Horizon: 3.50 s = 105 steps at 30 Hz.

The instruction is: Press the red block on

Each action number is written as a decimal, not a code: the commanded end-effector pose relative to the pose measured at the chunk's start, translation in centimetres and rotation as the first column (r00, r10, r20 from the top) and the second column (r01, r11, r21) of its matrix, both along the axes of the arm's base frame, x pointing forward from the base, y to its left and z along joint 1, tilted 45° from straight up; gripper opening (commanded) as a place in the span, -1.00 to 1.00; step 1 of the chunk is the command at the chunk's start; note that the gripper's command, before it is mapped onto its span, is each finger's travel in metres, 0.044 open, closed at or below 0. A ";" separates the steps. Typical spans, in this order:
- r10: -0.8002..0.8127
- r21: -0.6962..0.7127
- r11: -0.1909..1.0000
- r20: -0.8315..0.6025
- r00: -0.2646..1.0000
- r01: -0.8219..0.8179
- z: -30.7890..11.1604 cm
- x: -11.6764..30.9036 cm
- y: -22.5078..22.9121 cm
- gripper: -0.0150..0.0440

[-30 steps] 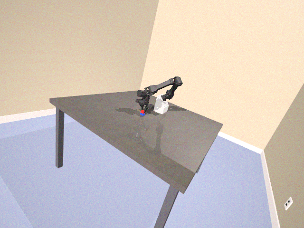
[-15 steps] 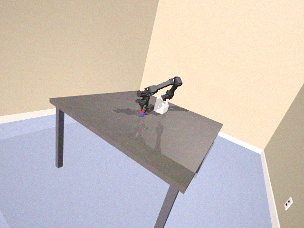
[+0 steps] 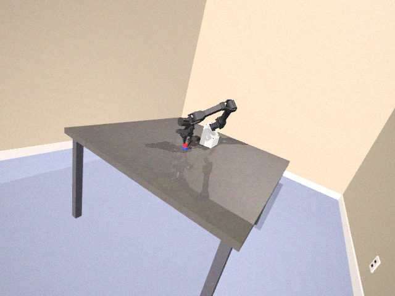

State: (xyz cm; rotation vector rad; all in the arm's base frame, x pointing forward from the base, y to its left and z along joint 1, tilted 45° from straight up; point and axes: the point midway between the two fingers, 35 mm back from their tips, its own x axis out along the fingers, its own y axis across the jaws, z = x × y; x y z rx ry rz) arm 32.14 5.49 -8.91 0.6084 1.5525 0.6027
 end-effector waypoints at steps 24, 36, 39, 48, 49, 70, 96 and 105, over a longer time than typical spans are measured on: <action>-0.002 0.003 1.000 -0.005 1.000 0.002 -0.1 -0.1 0.1 -0.49; -0.002 0.003 1.000 -0.005 1.000 0.002 -0.1 -0.1 0.1 -0.49; -0.002 0.003 1.000 -0.005 1.000 0.002 -0.1 -0.1 0.1 -0.49; -0.002 0.003 1.000 -0.005 1.000 0.002 -0.1 -0.1 0.1 -0.49; -0.002 0.003 1.000 -0.005 1.000 0.002 -0.1 -0.1 0.1 -0.49; -0.002 0.003 1.000 -0.005 1.000 0.002 -0.1 -0.1 0.1 -0.49; -0.002 0.000 1.000 -0.004 1.000 0.002 2.2 0.2 -2.2 -0.49; -0.002 0.001 1.000 -0.005 1.000 0.002 1.8 0.1 -1.7 -0.49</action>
